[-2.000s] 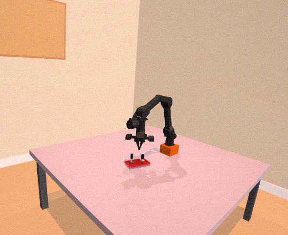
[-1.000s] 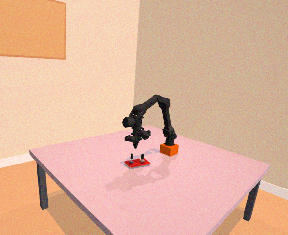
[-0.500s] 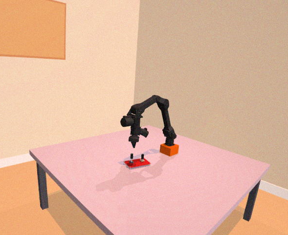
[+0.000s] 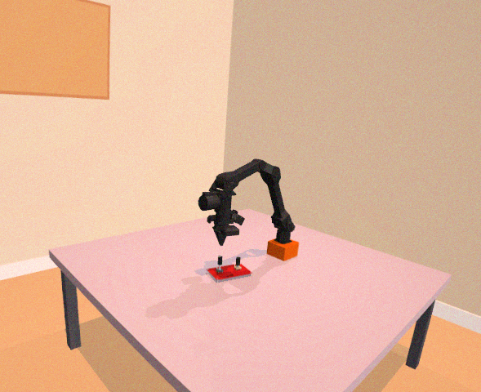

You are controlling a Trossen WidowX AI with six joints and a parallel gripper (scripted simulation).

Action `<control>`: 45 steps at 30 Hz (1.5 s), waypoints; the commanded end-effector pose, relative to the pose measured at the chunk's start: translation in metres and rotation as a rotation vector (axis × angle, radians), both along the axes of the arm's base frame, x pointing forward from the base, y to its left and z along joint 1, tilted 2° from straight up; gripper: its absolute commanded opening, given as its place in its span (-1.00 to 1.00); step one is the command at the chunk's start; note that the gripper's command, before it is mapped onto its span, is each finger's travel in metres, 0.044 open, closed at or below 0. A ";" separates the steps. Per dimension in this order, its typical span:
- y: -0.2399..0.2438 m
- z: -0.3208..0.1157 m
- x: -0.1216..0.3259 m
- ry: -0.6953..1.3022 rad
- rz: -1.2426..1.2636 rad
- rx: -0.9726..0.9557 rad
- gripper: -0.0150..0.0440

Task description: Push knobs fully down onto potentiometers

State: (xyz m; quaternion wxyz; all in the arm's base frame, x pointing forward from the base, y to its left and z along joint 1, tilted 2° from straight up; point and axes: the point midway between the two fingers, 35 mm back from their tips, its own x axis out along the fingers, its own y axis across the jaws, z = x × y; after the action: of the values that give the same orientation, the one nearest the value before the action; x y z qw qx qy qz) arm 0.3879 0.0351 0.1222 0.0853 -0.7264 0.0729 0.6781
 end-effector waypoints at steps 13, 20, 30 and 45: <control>-0.001 -0.023 0.002 0.004 0.036 -0.007 -0.49; -0.001 -0.034 0.003 0.004 0.036 -0.007 -0.49; -0.001 -0.041 0.003 0.004 0.036 -0.007 -0.49; -0.001 -0.044 0.004 0.004 0.036 -0.007 -0.49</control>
State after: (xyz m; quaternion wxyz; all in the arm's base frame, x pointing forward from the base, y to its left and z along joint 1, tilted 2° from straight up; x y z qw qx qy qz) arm 0.3912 0.0351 0.0795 0.0730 -0.7260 0.0622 0.6810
